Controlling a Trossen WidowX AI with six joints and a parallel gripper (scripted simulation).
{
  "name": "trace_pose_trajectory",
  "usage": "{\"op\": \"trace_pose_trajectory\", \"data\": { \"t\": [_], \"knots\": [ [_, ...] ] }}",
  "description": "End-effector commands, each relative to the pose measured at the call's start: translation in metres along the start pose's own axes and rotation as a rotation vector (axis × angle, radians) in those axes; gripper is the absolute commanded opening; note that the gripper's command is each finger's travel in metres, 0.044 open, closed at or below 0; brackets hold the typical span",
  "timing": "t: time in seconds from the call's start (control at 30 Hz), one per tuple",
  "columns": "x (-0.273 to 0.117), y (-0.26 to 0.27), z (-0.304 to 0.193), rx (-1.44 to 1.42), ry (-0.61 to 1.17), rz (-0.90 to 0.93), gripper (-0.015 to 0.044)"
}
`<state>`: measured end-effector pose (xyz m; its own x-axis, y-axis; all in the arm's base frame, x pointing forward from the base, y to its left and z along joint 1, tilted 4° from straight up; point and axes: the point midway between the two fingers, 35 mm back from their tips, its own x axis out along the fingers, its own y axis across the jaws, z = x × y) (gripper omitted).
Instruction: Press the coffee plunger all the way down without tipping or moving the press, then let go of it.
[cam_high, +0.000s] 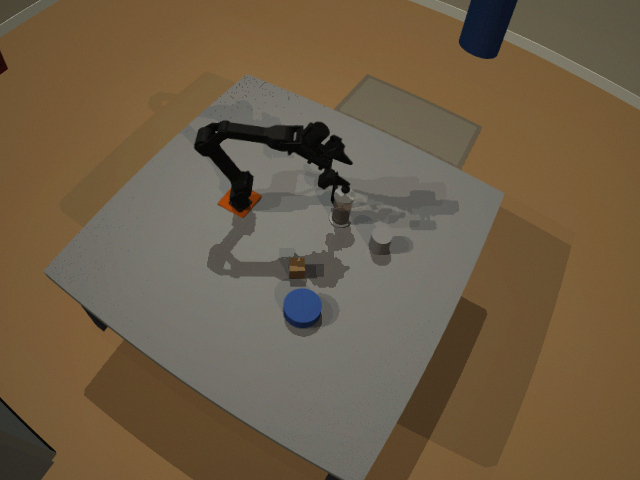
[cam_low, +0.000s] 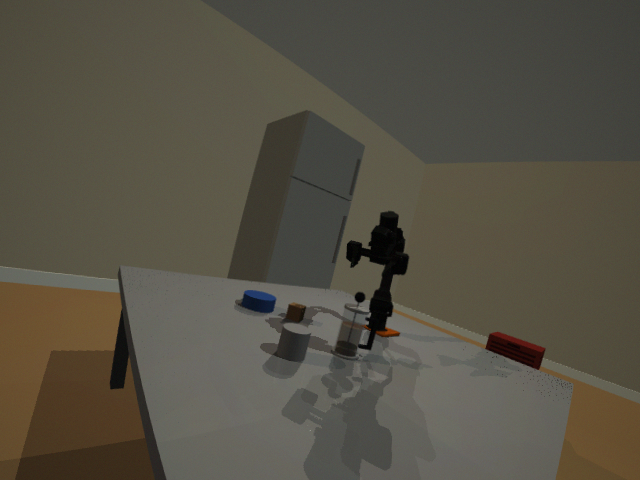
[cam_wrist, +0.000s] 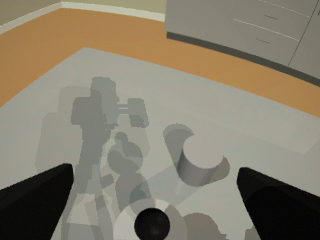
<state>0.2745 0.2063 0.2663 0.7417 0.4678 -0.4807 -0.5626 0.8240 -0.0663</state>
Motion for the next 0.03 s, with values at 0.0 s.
{"op": "trace_pose_trajectory", "data": {
  "t": [0.0],
  "knots": [
    [-0.0021,-0.001,0.0031,0.007,-0.005,-0.005,0.044]
  ]
}}
